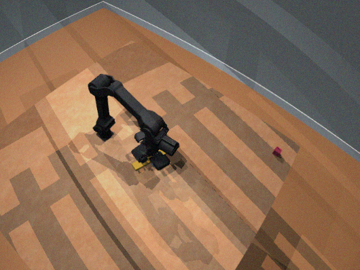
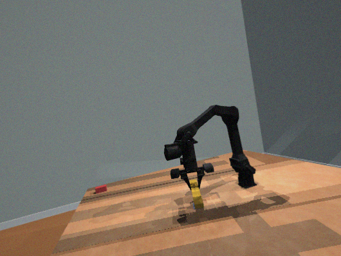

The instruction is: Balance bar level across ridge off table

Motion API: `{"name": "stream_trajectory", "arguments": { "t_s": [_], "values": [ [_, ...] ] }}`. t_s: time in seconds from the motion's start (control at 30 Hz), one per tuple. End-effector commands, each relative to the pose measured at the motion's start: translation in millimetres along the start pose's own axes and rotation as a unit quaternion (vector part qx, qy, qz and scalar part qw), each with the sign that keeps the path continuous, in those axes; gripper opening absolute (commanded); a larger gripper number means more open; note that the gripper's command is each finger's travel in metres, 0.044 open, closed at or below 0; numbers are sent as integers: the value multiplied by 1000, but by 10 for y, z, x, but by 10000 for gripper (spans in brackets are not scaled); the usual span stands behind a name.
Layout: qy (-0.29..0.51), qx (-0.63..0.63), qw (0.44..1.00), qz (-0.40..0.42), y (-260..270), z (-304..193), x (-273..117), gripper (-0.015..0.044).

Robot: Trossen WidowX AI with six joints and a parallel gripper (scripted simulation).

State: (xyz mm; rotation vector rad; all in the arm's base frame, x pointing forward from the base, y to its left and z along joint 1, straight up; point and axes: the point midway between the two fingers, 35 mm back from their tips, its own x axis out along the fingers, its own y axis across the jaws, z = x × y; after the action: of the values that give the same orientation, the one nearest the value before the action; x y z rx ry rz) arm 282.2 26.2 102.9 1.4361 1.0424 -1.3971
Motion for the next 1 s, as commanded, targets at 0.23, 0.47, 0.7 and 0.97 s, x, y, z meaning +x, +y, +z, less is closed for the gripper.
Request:
{"name": "stream_trajectory", "arguments": {
  "t_s": [0.23,0.47,0.7,0.97],
  "values": [
    [0,3,1000,0,2,-3,11,0],
    [0,3,1000,0,1,-3,18,0],
    [0,3,1000,0,0,-2,23,0],
    [0,3,1000,0,-1,-2,29,0]
  ]
}}
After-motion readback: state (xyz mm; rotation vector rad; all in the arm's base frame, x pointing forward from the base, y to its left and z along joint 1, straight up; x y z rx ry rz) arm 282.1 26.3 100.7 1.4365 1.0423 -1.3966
